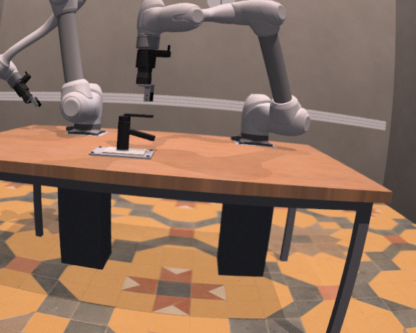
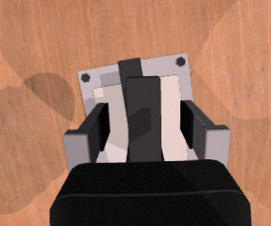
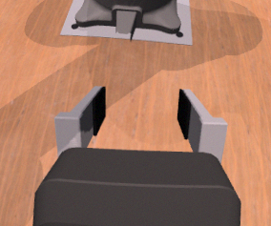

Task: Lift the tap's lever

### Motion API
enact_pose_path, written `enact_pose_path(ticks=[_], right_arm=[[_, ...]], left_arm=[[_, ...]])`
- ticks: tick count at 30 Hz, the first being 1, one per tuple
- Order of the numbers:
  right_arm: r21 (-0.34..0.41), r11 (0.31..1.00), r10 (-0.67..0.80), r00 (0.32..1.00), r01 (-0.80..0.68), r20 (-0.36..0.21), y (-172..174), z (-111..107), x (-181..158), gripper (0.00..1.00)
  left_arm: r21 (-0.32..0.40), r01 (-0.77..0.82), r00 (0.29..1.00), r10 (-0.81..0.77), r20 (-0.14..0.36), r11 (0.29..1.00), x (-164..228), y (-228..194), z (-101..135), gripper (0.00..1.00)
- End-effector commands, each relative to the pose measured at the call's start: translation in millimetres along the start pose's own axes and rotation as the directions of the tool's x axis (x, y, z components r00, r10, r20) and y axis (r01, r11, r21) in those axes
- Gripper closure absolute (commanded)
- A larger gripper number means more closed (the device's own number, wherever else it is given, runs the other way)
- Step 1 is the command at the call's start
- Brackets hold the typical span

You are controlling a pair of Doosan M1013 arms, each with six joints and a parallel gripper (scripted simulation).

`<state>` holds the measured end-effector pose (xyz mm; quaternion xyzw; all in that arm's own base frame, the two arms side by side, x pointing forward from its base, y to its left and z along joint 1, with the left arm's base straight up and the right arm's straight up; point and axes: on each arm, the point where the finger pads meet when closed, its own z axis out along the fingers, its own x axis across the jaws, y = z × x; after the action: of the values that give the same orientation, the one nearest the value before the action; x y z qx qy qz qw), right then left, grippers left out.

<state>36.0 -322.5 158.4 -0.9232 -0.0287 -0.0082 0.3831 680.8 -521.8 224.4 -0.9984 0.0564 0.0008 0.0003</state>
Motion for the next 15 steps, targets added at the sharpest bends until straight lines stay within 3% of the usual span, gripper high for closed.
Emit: enact_pose_path(ticks=[1,15], right_arm=[[-0.001,1.000,0.000,1.000,0.000,0.000,-0.1,-0.5,0.1,0.00],[-0.001,1.000,0.000,1.000,0.000,0.000,-0.1,-0.5,0.1,0.00]], left_arm=[[-0.001,0.000,1.000,0.000,-0.002,1.000,0.2,0.1,2.8,0.00],[-0.001,0.000,1.000,0.000,-0.002,1.000,0.3,0.1,23.1,0.00]])
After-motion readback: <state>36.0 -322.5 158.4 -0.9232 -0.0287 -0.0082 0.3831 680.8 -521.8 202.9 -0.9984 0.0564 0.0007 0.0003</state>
